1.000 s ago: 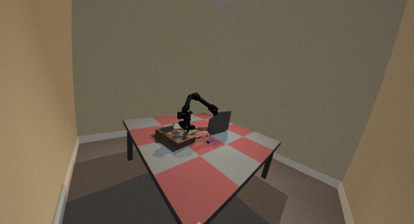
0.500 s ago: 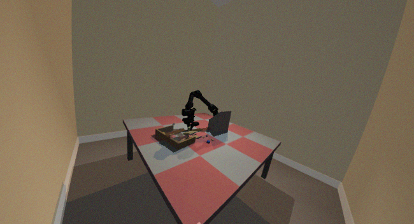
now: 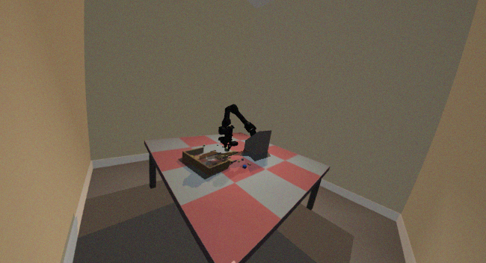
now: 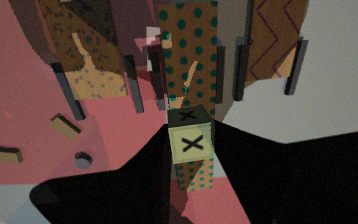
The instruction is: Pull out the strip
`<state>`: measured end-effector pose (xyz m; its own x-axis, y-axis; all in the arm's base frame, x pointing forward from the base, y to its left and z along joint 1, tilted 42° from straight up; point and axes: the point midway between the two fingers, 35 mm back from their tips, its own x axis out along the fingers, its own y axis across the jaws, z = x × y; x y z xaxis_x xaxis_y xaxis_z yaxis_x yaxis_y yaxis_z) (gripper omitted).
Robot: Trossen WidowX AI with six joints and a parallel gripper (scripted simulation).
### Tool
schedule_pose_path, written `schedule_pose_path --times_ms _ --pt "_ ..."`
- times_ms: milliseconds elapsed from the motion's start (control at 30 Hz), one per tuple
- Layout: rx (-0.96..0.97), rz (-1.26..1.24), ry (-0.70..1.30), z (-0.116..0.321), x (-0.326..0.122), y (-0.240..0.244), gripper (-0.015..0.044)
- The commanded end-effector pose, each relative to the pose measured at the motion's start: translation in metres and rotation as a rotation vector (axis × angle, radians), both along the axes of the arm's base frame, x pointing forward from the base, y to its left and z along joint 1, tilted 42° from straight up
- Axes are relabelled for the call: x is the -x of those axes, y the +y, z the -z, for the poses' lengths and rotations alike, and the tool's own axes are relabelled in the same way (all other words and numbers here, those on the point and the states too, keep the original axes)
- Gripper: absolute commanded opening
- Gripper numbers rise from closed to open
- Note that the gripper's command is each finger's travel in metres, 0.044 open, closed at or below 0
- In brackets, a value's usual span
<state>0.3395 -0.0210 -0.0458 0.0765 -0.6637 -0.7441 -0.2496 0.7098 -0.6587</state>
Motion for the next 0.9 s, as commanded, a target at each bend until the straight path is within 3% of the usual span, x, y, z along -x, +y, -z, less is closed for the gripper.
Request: schedule_pose_path --times_ms 0,200,500,867 --pt "-0.005 0.0 -0.007 -0.001 0.012 0.001 0.0" --pt "-0.005 0.0 -0.006 0.0 0.031 -0.001 0.0" --pt "-0.007 0.0 -0.006 -0.026 0.035 0.022 0.0" --pt "-0.007 0.0 -0.006 -0.027 0.035 0.023 0.0"
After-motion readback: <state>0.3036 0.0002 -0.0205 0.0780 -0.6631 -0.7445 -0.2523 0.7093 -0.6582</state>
